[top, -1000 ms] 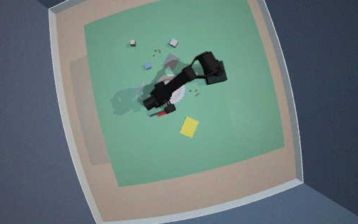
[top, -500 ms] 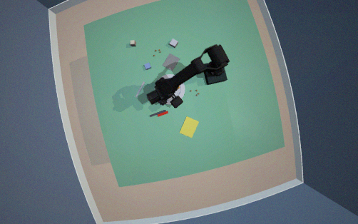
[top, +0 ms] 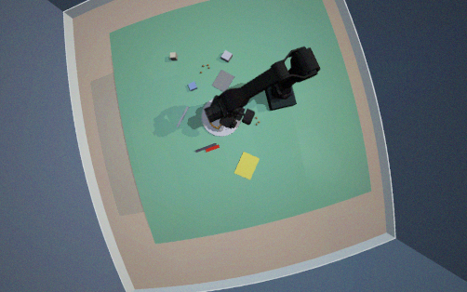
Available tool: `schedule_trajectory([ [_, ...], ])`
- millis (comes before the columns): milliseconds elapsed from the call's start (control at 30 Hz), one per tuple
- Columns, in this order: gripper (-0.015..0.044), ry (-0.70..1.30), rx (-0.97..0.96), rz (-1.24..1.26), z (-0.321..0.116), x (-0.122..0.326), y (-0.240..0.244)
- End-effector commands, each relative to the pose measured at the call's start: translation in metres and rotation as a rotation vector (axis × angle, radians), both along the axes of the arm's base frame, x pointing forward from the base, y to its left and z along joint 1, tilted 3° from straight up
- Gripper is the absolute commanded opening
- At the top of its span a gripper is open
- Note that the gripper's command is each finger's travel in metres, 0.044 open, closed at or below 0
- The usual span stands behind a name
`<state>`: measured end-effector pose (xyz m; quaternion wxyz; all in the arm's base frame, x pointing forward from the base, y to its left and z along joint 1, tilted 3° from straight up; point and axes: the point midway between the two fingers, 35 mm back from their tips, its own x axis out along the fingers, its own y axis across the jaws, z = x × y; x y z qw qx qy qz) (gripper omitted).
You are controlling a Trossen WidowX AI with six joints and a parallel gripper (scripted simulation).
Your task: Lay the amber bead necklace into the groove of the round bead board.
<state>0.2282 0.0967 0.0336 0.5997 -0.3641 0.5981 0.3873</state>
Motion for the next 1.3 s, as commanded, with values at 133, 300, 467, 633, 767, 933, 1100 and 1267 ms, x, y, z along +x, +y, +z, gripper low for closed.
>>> schedule_trajectory([
  [133, 0.012, -0.006, 0.002, 0.003, -0.01, 0.0, 0.0],
  [300, 0.012, -0.004, 0.002, 0.004, -0.013, 0.0, 0.0],
  [467, 0.012, 0.0, 0.001, 0.006, -0.021, -0.001, 0.0],
  [633, 0.012, 0.004, 0.0, 0.008, -0.03, -0.002, 0.0],
  [767, 0.012, 0.007, -0.001, 0.01, -0.036, -0.003, 0.0],
  [933, 0.012, 0.009, -0.002, 0.011, -0.04, -0.004, 0.0],
  [1100, 0.0067, 0.003, -0.001, 0.007, -0.038, -0.002, 0.0],
  [1267, 0.0, 0.003, -0.001, 0.007, -0.038, -0.002, 0.0],
])
